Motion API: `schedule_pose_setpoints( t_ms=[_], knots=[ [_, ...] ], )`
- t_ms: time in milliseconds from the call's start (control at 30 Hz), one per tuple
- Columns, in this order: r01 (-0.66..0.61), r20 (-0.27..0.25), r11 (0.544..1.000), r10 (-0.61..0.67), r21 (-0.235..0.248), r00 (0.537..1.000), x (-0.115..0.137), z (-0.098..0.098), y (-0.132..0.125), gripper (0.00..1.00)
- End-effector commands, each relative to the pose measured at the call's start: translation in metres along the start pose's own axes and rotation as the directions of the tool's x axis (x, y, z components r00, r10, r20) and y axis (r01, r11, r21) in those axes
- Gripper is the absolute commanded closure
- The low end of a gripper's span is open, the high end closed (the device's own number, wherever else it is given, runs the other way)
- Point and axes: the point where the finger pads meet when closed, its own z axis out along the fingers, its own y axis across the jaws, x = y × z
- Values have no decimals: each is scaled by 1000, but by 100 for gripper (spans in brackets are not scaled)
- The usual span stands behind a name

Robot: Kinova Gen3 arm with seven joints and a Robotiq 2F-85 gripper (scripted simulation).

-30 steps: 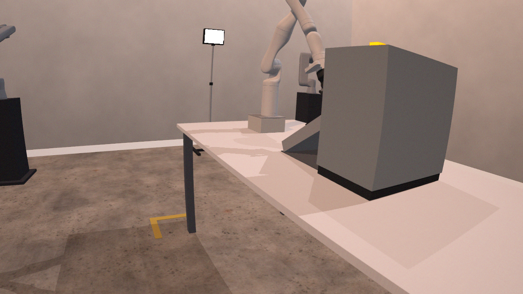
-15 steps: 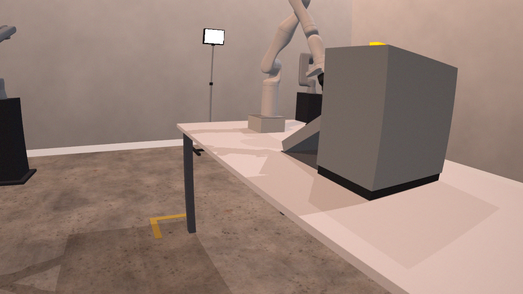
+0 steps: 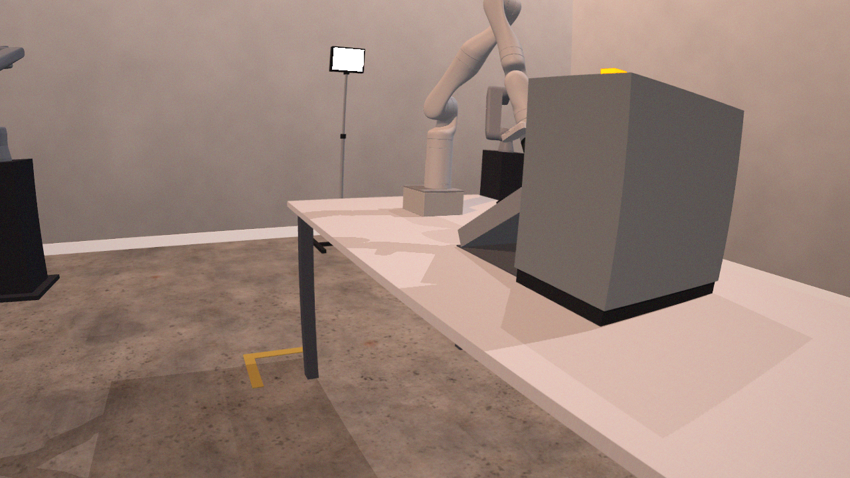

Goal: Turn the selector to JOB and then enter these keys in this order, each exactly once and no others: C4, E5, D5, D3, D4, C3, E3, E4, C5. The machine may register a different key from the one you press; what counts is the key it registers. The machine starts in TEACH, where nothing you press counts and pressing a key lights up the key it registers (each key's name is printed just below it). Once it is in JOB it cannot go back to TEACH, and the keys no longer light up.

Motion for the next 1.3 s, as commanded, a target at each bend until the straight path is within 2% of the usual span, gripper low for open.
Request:
schedule_pose_setpoints(
  t_ms=[0,367,1267],
  knots=[
    [1,0,1000,-1,1,1000,-1,2,0,90],
    [1,0,1000,-1,1,1000,-1,19,0,90],
    [1,0,1000,-1,1,1000,-1,21,0,90]
  ],
)
